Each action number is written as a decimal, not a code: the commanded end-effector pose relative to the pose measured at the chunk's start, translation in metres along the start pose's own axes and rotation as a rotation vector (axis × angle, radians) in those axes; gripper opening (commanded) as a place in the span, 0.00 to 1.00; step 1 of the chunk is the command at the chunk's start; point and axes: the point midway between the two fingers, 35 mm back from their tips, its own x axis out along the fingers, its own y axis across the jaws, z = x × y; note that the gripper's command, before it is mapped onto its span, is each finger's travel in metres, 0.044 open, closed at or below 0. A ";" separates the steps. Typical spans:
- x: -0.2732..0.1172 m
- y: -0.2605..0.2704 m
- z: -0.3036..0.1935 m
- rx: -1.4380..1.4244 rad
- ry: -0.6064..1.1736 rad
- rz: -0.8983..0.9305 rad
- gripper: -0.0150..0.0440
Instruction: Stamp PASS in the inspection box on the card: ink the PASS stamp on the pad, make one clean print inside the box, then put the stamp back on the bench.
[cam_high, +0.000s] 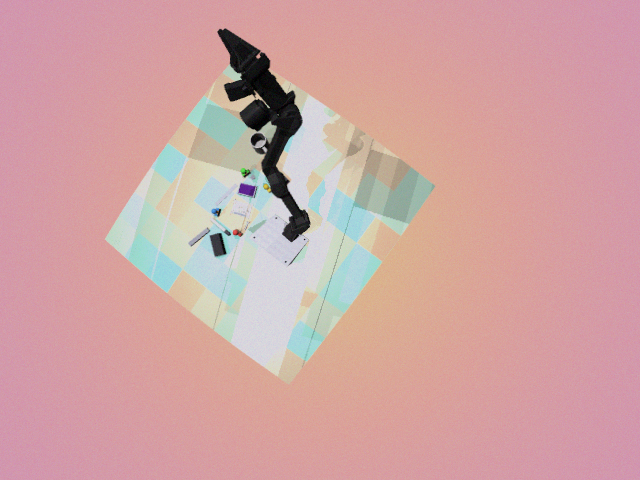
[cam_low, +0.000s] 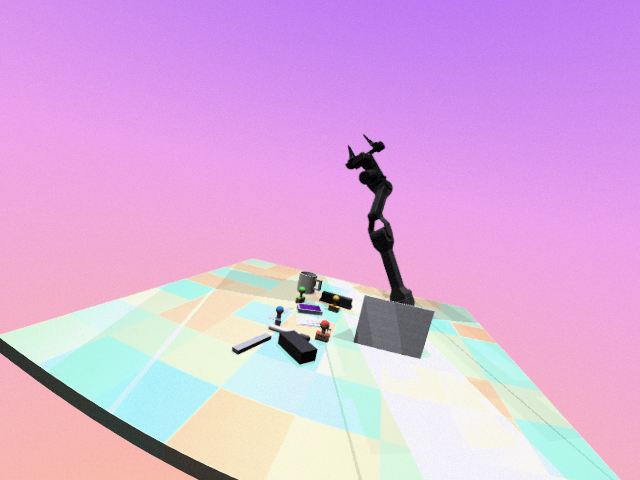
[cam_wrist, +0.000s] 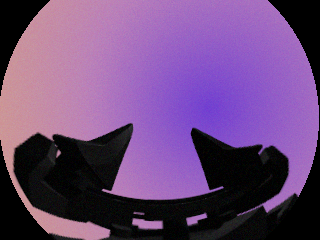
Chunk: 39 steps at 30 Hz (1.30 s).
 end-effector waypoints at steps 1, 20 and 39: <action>0.000 -0.001 0.000 0.000 0.000 -0.002 0.89; -0.062 -0.088 -0.104 0.153 0.275 -0.272 0.62; -0.250 -0.110 -0.298 0.581 0.859 -0.734 0.62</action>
